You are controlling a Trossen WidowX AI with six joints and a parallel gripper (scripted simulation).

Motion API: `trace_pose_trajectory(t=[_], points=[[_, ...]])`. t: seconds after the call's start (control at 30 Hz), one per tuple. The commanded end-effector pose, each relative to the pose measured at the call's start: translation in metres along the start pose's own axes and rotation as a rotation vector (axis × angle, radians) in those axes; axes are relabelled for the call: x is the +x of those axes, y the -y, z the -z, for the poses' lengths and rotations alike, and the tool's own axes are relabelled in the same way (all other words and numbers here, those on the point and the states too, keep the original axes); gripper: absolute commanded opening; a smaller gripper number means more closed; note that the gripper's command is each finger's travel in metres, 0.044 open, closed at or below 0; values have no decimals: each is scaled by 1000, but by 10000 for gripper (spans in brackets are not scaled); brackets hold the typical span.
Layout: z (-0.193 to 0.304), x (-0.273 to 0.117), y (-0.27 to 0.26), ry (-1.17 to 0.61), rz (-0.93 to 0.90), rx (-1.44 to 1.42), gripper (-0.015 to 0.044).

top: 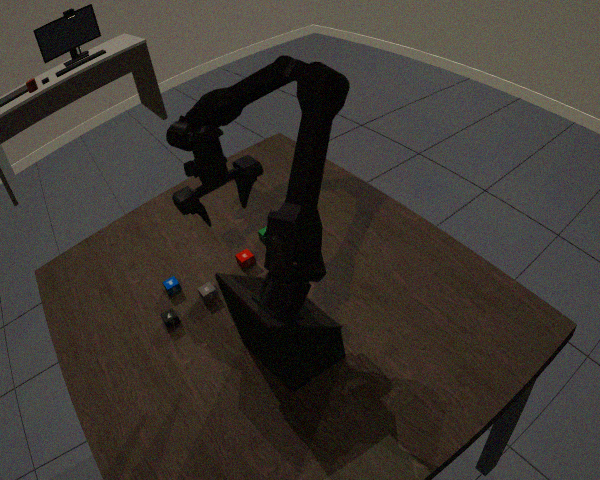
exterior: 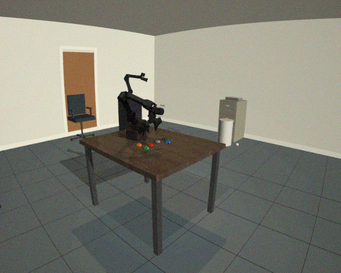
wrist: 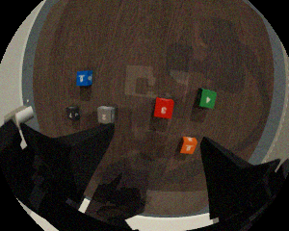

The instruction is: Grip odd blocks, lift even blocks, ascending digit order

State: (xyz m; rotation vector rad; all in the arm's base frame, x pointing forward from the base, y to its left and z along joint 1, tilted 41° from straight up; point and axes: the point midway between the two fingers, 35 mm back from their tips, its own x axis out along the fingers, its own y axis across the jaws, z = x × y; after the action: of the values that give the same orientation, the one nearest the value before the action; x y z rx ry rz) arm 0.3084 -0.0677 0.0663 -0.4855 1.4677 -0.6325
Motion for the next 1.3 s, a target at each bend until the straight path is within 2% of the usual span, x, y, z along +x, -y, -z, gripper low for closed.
trace_pose_trajectory(t=[0.0,0.23,0.4,0.47,1.2,1.27], points=[[1,1,0,-1,3,-7,400],[0,1,3,-1,3,-6,400],[-19,0,73,2,4,2,400],[-21,0,84,0,8,-5,400],[-21,0,84,0,8,-5,400],[-21,0,69,1,1,-6,400]])
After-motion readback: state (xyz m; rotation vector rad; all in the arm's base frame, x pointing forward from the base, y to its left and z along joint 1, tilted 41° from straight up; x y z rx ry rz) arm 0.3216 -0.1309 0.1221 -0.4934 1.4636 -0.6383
